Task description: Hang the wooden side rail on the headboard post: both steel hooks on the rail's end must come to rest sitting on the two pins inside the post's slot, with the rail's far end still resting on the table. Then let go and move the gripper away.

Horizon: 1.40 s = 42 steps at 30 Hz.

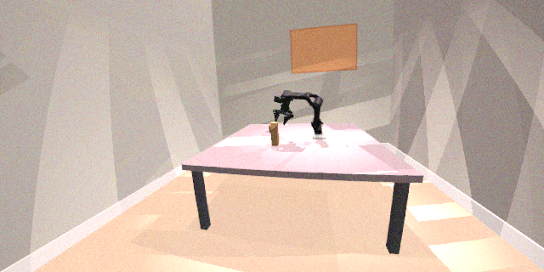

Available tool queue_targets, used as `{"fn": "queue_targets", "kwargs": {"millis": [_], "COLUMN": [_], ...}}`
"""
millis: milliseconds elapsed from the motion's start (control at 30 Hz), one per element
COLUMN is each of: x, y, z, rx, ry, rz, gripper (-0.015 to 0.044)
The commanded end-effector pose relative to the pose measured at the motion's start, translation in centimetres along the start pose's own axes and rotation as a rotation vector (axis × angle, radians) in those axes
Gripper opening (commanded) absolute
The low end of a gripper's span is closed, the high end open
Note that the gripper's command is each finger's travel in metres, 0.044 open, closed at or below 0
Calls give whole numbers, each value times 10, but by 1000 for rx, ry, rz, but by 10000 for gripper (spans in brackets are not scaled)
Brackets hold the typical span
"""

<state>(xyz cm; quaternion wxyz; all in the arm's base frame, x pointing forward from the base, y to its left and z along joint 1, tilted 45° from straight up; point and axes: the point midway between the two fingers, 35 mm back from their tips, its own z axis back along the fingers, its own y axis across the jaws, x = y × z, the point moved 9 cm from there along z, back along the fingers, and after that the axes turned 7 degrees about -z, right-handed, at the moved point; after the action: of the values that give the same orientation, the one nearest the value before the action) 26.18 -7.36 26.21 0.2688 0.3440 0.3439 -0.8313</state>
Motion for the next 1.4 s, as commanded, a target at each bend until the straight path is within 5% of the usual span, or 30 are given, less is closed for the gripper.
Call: {"fn": "queue_targets", "kwargs": {"millis": [0, 867, 1367], "x": [-11, -15, -2], "y": [14, 19, 114], "z": [0, -1, -24], "rx": [-61, -84, -240], "ry": [-52, -68, -262], "rz": [104, 148, 902], "gripper": [440, 440, 440]}}
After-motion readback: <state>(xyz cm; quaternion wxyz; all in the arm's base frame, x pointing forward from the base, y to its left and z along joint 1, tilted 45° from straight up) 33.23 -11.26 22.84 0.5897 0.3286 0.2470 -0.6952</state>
